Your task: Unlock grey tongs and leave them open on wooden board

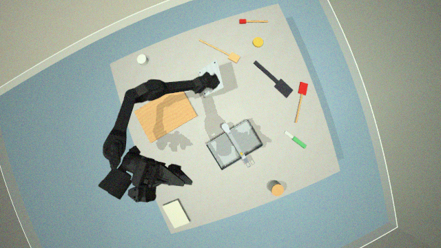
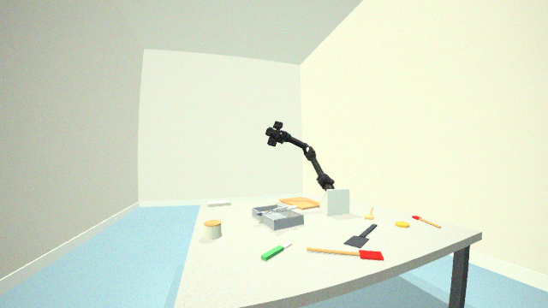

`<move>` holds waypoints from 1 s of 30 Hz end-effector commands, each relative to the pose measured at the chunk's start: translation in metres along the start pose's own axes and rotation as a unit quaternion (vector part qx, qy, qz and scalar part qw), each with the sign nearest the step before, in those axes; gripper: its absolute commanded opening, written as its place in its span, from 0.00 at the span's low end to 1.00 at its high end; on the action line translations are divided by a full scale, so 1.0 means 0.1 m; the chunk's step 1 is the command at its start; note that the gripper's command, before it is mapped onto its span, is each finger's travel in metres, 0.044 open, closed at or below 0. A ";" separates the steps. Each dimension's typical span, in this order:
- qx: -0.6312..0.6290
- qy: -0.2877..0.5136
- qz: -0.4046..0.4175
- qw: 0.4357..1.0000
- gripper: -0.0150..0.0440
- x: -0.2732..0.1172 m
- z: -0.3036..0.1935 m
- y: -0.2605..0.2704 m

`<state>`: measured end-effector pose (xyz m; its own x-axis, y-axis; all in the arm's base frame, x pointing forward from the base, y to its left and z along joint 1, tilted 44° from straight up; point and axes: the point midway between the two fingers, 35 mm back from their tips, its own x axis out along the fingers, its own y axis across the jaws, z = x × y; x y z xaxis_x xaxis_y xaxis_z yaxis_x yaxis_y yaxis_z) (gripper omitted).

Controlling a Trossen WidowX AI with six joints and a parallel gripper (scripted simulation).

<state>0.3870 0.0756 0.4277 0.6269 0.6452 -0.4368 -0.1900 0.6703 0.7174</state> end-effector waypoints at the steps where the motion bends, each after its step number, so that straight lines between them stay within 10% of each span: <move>1: 0.014 0.018 -0.076 0.997 0.69 0.31 0.04 -0.59; 15: 0.011 0.170 -0.337 0.926 0.69 1.01 -0.44 -2.78; 30: -0.039 0.413 -0.502 0.759 0.69 0.92 -1.51 -4.45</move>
<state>0.4180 -0.1027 -0.0115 -0.1801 -0.1827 -0.9665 0.0353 0.9808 -0.1920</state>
